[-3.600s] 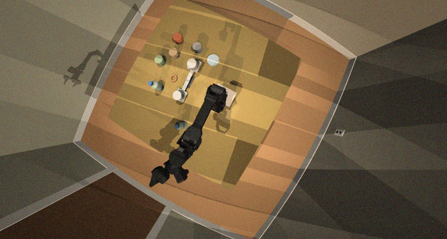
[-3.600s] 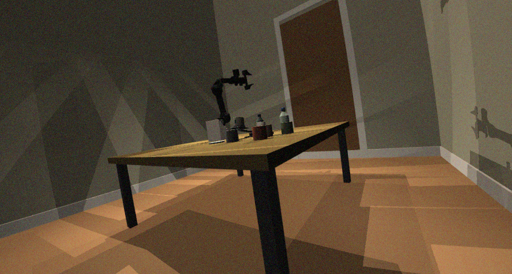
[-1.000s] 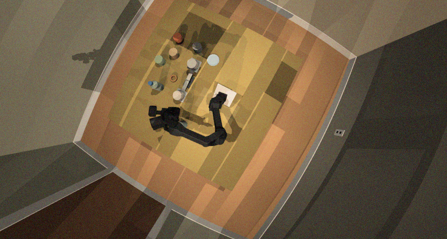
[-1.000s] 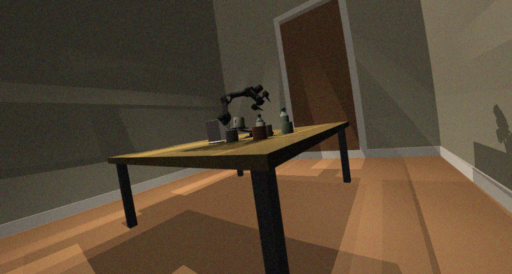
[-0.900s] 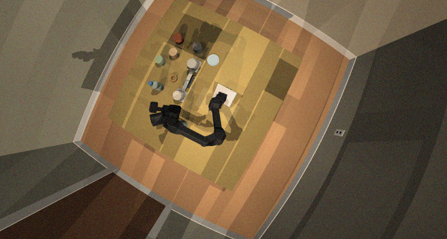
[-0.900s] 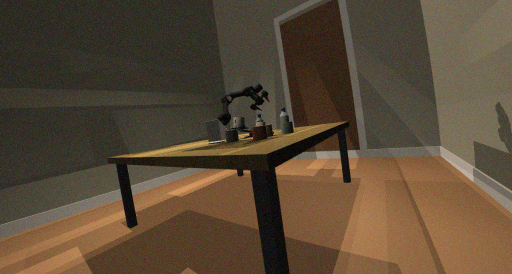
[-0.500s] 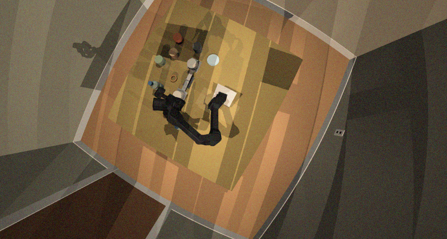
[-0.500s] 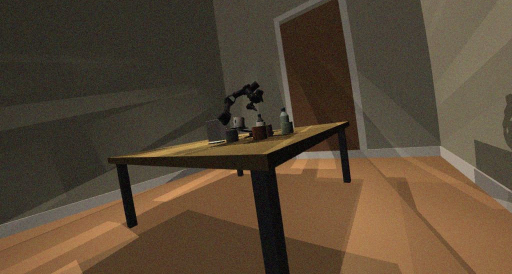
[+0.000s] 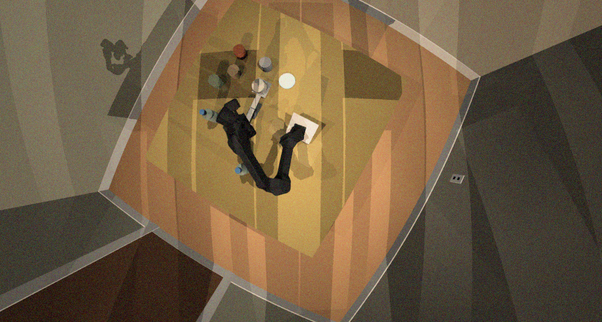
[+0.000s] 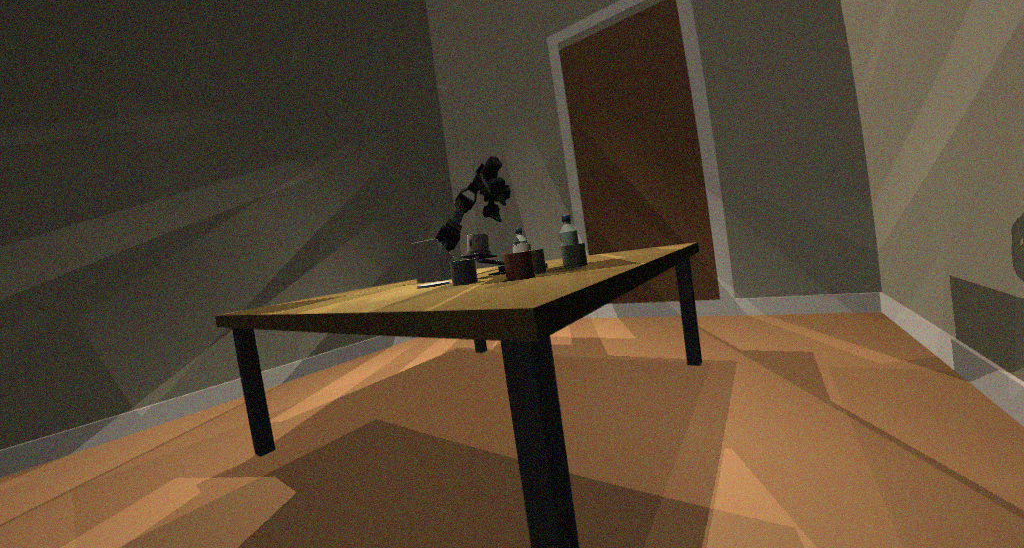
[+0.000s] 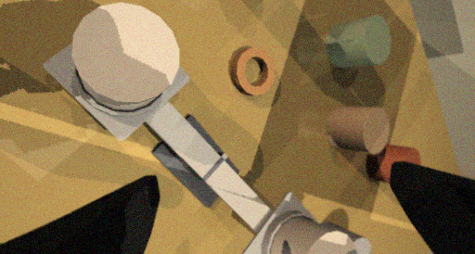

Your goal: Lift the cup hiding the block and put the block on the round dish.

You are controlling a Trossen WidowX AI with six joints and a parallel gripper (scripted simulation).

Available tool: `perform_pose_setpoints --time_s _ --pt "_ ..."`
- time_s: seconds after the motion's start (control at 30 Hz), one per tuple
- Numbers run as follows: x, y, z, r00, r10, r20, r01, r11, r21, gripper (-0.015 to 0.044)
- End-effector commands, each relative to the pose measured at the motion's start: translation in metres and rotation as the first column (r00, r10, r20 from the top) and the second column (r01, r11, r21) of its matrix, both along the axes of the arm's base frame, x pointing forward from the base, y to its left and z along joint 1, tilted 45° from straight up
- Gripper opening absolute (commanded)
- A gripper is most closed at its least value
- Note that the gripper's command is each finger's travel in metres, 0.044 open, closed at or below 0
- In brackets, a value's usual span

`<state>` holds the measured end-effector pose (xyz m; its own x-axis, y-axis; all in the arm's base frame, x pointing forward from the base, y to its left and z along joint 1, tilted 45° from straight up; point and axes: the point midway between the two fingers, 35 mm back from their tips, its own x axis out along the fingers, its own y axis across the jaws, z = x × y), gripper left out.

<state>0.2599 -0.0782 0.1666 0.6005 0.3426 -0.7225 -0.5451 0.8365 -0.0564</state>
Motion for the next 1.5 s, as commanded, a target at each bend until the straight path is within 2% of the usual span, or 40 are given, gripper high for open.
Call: perform_pose_setpoints --time_s 0.0,0.23,0.47,0.93,1.0,1.2,1.47 --pt "-0.010 -0.009 -0.010 0.996 -0.069 -0.047 0.073 0.994 0.085 0.0440" --pt "-0.030 -0.025 -0.026 0.971 -0.199 -0.130 0.225 0.946 0.233 0.0440" --pt "-0.049 -0.038 -0.037 0.925 -0.316 -0.213 0.376 0.848 0.373 0.0440" --pt "-0.086 -0.058 -0.050 0.787 -0.494 -0.368 0.607 0.515 0.605 0.0440" --pt "-0.090 -0.060 -0.050 0.772 -0.507 -0.382 0.621 0.476 0.623 0.0440" --pt "-0.090 -0.060 -0.050 0.769 -0.507 -0.389 0.625 0.468 0.625 0.0440" --pt "-0.069 -0.052 -0.047 0.684 -0.426 -0.591 0.727 0.332 0.601 0.0440"
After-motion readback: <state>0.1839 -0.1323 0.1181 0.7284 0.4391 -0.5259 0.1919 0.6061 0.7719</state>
